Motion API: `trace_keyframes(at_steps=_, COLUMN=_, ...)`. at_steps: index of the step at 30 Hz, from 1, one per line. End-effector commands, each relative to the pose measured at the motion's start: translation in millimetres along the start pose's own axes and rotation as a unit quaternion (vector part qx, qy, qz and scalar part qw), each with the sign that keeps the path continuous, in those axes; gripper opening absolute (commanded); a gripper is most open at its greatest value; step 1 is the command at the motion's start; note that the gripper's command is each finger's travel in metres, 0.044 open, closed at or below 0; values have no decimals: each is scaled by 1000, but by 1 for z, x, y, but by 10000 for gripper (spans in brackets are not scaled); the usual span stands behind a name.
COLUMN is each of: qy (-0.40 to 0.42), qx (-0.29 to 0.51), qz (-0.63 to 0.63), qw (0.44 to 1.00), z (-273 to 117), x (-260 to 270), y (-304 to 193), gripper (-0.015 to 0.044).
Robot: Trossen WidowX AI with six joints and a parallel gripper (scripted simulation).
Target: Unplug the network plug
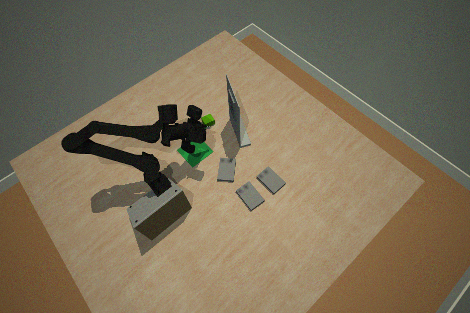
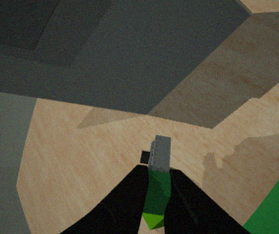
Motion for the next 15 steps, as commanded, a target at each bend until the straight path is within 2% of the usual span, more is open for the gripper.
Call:
trace_keyframes(at_steps=1, qy=-43, qx=25, qz=-15, qw=999, z=1, x=-13, y=3, gripper=0)
trace_keyframes(at_steps=15, qy=-154, qx=151, qz=-43, qw=975, z=-4, x=-49, y=4, gripper=0)
Point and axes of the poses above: the point midway between the two fingers, 35 mm back from their tips, its own z axis out along the fingers, its own x axis across the jaws, y = z × x, the point moved 7 cm from there along -z, back along the fingers, and after that the axes turned 10 degrees about z, right-handed, at the moved point
